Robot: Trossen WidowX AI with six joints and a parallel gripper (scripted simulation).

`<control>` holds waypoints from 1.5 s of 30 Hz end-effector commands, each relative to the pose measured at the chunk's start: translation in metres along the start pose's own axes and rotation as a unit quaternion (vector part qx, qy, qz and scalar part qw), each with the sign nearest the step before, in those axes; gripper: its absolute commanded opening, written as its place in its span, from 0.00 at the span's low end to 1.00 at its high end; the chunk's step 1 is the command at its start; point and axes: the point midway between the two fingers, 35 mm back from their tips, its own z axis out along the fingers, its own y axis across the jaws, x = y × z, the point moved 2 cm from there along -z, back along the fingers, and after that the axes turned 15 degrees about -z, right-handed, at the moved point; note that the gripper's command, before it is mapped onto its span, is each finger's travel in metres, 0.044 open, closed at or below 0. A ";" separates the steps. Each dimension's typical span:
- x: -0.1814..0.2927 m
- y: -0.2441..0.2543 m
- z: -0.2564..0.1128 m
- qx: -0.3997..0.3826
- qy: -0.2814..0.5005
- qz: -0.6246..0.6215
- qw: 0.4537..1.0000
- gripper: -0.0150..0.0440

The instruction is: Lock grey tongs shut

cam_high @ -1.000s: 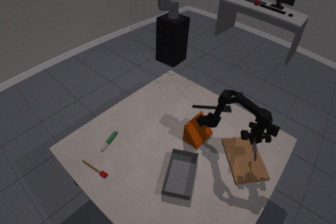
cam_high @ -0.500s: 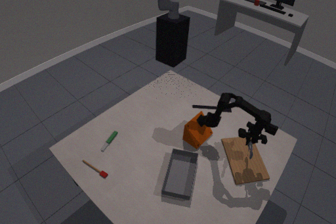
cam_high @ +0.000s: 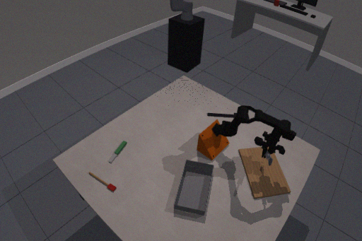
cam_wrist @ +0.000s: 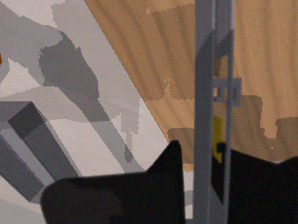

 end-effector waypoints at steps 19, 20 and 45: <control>-0.010 -0.023 -0.021 0.109 0.229 0.000 0.967 0.00; -0.010 -0.024 -0.022 0.111 0.231 0.000 0.967 0.00; -0.010 -0.024 -0.022 0.111 0.231 0.000 0.967 0.00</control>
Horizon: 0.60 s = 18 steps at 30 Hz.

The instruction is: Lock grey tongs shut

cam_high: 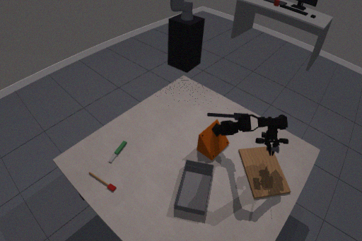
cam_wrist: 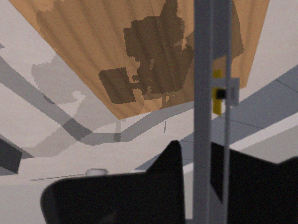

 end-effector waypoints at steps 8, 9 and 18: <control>0.001 0.000 0.000 0.001 0.004 0.000 1.000 0.00; 0.001 0.000 0.000 0.001 0.004 0.000 1.000 0.00; 0.000 0.003 0.003 -0.017 -0.012 -0.003 1.000 0.00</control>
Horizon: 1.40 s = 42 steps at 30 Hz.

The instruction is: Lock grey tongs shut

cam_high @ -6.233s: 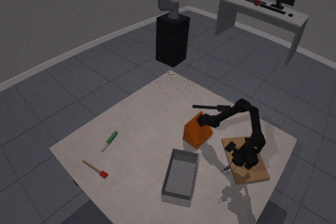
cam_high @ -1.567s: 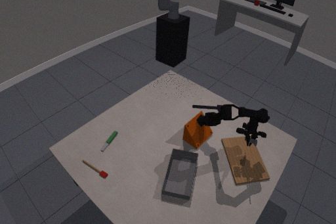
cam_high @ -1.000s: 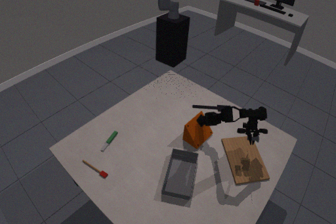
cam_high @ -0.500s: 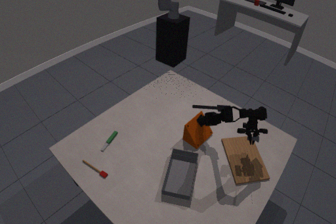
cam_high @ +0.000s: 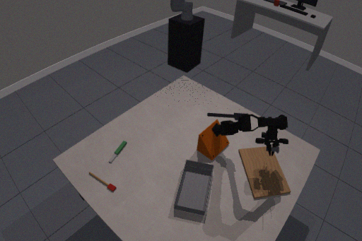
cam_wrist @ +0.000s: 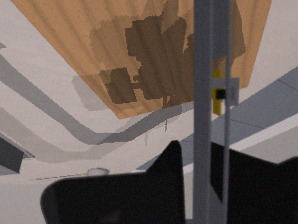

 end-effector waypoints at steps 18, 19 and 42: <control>-0.001 0.027 0.018 -0.112 -0.195 -0.004 0.974 0.00; -0.001 0.027 0.018 -0.113 -0.204 -0.001 0.972 0.00; 0.029 0.011 0.013 0.017 -0.355 0.021 0.935 0.00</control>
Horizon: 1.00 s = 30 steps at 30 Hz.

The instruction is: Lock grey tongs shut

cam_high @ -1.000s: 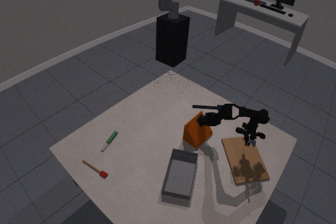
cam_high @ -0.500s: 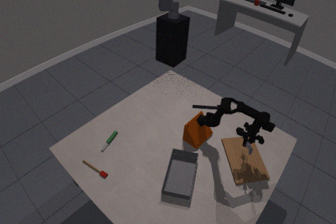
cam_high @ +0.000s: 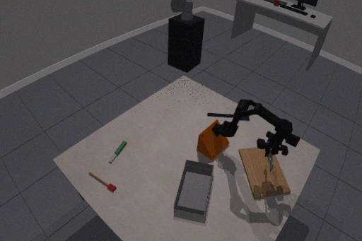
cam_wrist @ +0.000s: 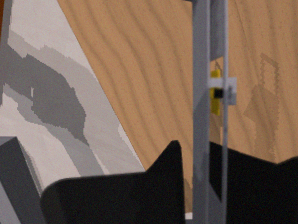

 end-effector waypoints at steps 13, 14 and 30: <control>0.013 -0.011 -0.021 0.084 -0.015 -0.029 0.996 0.00; 0.013 -0.011 -0.021 0.084 -0.015 -0.029 0.996 0.00; 0.013 -0.017 -0.004 0.084 -0.015 -0.029 0.996 0.00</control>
